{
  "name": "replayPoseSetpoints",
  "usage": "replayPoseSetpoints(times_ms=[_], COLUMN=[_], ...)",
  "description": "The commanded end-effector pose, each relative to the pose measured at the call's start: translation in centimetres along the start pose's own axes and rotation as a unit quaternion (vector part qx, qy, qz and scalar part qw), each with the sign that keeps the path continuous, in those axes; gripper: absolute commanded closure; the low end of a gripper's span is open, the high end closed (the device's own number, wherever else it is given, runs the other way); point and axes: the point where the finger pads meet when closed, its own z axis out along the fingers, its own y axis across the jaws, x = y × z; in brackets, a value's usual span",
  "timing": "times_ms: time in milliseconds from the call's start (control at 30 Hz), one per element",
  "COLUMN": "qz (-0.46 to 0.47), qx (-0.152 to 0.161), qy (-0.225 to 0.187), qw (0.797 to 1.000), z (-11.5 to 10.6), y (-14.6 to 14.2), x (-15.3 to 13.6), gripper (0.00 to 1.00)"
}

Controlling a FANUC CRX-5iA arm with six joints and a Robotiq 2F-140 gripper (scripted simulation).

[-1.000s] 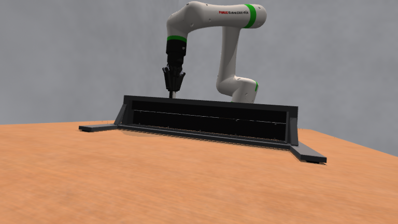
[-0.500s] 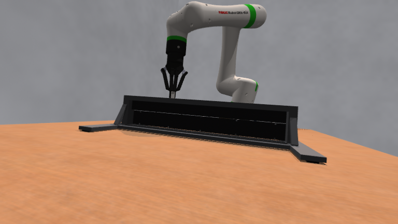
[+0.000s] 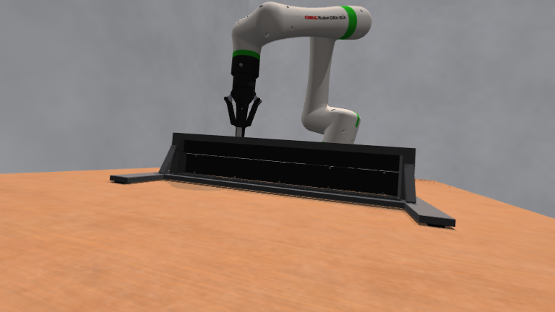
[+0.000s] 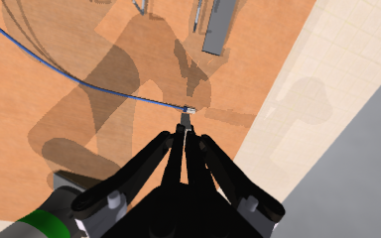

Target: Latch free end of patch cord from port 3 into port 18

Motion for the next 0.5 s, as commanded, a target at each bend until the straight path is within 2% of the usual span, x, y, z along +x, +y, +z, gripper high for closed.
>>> replayPoseSetpoints(times_ms=[0,233,300,333,467], qz=[0.084,0.212,0.212,0.261,0.323], qx=[-0.004,-0.004,-0.004,-0.005,-0.005], qy=[-0.003,-0.003,-0.003,-0.003,-0.002], qw=[0.996,0.977,0.977,0.965,0.946], z=[-0.01,0.00,0.00,0.00,0.01], y=[0.04,0.08,0.08,0.10,0.12], x=[0.00,-0.02,-0.02,-0.02,-0.03], gripper=[1.00,1.00,1.00,1.00,1.00])
